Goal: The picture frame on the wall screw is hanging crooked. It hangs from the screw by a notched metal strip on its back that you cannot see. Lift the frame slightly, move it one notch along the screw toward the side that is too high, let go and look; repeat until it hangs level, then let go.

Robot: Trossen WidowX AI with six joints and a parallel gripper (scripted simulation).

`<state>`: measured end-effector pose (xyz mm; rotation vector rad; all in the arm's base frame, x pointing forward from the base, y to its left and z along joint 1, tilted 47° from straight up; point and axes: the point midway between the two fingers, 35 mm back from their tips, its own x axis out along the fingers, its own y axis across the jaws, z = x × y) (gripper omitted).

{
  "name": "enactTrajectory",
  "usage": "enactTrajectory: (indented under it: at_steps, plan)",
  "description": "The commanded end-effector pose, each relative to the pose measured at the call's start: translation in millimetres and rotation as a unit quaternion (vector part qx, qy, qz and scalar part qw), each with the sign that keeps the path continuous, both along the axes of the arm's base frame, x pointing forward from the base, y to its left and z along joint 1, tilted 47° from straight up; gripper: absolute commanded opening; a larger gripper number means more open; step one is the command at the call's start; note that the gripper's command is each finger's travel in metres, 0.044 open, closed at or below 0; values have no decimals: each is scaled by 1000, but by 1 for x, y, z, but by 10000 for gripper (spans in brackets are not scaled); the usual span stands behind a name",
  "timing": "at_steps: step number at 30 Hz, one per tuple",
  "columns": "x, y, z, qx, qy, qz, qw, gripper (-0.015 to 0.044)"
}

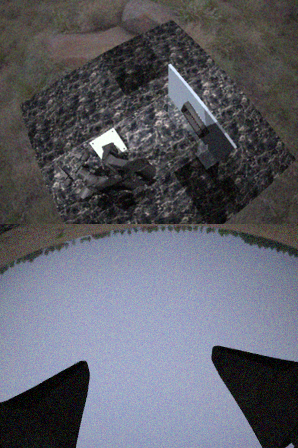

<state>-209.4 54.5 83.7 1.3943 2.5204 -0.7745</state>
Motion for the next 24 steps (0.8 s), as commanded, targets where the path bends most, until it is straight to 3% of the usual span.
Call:
enactTrajectory:
  at_steps: [1,6,14,24]
  plan:
    - [0,-1,0,-1,1,2,1000,374]
    - [-9,-34,3,-44,36,59,997,260]
    - [-18,-129,37,-238,154,175,943,260]
    - [36,-244,98,-536,181,279,776,260]
